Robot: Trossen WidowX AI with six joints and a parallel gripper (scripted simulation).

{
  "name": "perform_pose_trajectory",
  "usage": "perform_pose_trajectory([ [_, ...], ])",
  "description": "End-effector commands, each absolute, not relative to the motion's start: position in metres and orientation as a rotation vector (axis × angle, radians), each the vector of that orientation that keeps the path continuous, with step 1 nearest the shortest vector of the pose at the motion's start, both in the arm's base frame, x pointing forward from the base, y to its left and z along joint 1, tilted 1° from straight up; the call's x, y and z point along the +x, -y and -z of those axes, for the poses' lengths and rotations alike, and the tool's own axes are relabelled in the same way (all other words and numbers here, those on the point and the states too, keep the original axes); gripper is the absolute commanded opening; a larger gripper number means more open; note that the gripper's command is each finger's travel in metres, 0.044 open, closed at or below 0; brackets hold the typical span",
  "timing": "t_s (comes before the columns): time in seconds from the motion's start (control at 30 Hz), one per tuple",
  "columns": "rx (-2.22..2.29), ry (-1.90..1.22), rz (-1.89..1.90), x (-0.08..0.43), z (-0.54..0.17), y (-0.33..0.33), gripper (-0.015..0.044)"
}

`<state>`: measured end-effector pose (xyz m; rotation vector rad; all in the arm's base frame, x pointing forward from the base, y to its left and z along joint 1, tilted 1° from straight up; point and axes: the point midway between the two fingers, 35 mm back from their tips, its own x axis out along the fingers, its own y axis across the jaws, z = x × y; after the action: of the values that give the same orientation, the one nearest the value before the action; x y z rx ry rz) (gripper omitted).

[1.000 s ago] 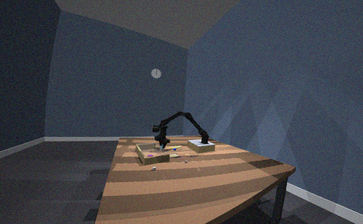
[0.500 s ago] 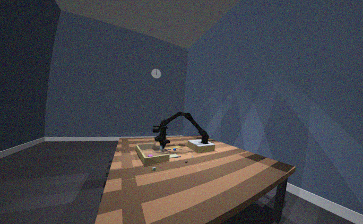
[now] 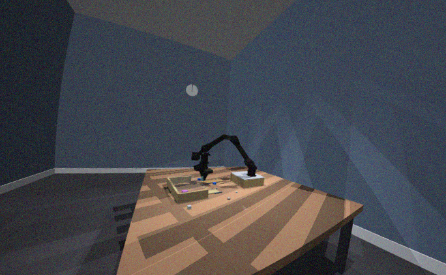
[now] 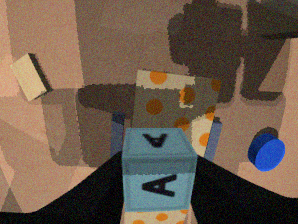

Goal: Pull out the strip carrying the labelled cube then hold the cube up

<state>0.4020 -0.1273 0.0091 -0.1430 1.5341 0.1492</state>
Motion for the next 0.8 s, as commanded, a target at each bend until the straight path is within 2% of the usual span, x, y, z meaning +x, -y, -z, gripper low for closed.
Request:
perform_pose_trajectory([
  [0.0, -0.144, -1.526, -0.144, 0.392, -0.019, 0.124, 0.0],
  [0.77, -0.141, -1.531, -0.143, 0.326, -0.029, 0.104, 0.0],
])
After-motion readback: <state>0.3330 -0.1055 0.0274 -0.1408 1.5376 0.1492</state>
